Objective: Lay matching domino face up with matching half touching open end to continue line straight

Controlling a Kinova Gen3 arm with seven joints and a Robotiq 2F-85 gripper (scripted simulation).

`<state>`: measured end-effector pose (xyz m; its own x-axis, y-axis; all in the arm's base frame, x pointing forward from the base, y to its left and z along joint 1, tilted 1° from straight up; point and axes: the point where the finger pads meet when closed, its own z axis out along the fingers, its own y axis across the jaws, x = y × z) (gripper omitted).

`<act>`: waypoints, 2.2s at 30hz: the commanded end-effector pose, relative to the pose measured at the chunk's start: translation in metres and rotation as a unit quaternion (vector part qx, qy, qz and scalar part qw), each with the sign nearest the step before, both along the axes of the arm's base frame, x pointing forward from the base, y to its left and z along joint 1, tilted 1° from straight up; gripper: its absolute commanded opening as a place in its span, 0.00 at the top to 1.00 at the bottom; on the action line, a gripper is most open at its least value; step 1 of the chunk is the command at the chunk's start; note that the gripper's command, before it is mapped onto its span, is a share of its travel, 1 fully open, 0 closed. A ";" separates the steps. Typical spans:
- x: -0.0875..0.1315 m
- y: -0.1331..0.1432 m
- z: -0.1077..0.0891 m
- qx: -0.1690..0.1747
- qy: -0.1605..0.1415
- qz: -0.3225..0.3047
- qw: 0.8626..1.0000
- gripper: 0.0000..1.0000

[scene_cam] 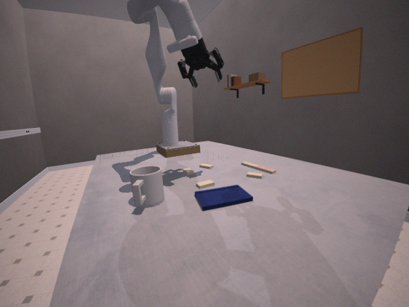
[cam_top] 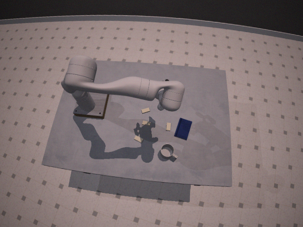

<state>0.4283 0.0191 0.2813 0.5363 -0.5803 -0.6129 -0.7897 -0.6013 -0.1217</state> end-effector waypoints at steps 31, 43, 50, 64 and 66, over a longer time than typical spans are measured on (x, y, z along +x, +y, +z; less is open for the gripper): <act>-0.003 0.009 -0.036 -0.064 0.005 -0.025 0.998 0.00; -0.016 0.013 -0.102 -0.182 -0.013 -0.067 0.981 0.00; -0.026 0.012 -0.134 -0.241 -0.043 -0.087 0.966 0.00; -0.047 0.012 -0.174 -0.301 -0.114 -0.110 0.940 0.00; -0.048 0.012 -0.176 -0.303 -0.120 -0.111 0.939 0.00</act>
<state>0.3841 0.0306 0.1136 0.4468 -0.8922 -0.0664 -0.8931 -0.4492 0.0260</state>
